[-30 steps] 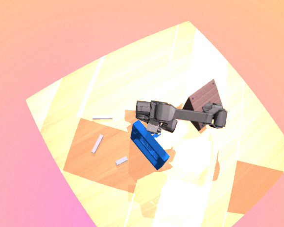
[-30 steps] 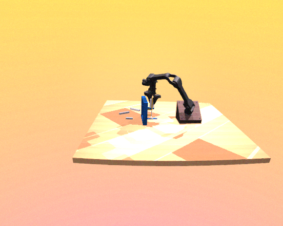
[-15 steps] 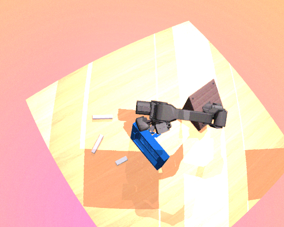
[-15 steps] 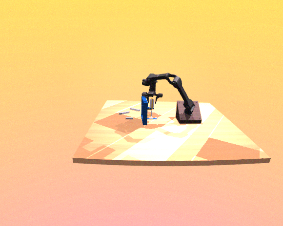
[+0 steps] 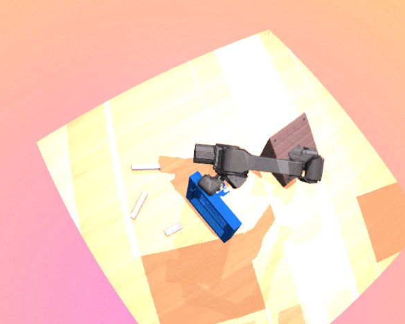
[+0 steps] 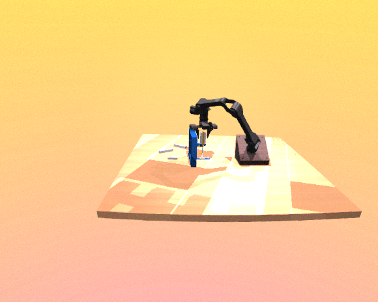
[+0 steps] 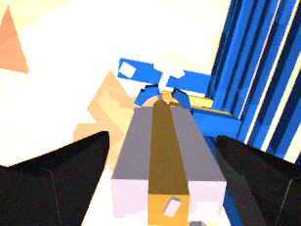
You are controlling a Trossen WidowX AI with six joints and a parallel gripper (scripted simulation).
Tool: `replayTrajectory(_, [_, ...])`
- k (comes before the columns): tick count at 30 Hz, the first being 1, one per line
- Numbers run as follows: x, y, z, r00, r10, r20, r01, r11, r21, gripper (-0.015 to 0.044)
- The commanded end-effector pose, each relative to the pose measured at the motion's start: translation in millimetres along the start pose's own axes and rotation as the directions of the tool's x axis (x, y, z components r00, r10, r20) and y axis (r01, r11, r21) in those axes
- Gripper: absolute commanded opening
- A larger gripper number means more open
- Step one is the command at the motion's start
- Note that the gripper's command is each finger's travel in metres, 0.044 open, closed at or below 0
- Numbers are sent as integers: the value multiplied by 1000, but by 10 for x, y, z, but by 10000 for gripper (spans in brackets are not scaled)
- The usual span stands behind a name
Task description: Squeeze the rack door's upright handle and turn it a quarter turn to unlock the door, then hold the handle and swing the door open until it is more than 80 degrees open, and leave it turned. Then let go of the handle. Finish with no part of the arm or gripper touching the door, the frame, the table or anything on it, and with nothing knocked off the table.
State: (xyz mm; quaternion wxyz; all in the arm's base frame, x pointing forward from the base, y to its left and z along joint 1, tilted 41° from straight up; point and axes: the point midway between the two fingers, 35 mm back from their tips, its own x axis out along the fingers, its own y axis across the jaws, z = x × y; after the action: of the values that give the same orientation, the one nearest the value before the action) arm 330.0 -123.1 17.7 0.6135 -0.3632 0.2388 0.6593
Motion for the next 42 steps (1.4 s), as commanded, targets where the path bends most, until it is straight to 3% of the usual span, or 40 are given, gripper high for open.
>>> replayTrajectory(1, [4,-2,6,1000,-3,4,3,1000,-21,268])
replayTrajectory(8, [4,-2,6,1000,-3,4,3,1000,-21,84])
replayTrajectory(17, [4,-2,6,1000,-3,4,3,1000,-21,24])
replayTrajectory(22, [4,3,9,1000,-3,4,3,1000,-6,21])
replayTrajectory(42, [4,203,142,1000,-1,5,-1,909,417,21])
